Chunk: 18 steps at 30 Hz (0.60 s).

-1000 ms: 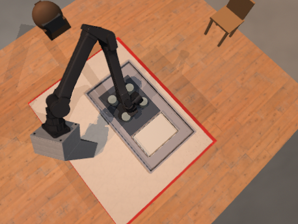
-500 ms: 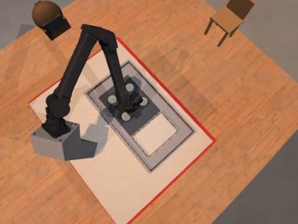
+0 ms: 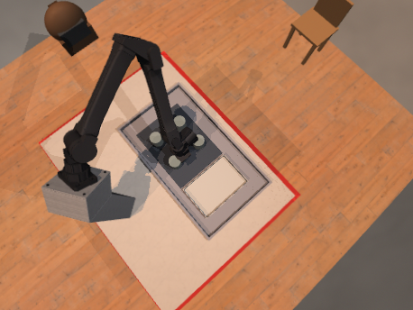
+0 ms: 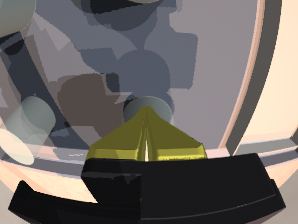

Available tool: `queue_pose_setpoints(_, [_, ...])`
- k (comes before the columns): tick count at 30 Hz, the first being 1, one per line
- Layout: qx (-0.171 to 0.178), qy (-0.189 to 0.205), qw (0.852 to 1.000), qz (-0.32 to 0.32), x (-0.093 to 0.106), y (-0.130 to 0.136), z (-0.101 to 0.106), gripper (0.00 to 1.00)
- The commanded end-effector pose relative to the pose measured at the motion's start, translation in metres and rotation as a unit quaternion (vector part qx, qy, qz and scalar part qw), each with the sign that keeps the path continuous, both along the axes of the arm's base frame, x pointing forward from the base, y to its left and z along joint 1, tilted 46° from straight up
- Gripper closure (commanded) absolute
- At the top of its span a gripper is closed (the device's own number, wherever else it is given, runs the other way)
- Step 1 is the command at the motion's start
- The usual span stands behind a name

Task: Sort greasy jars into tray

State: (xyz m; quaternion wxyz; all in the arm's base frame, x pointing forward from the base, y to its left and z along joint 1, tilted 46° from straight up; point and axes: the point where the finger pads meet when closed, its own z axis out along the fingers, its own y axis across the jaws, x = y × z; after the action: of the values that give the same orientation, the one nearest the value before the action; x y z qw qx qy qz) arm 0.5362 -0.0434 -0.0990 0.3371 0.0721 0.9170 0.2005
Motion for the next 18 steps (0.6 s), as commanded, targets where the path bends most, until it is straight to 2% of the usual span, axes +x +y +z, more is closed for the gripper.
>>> queue_pose_setpoints(1, [0.003,0.005,1.000,-0.002,-0.0082,0.0044,-0.0030,1.00])
queue_pose_setpoints(18, [0.003,0.005,1.000,-0.002,-0.0097,0.0050,-0.0041,1.00])
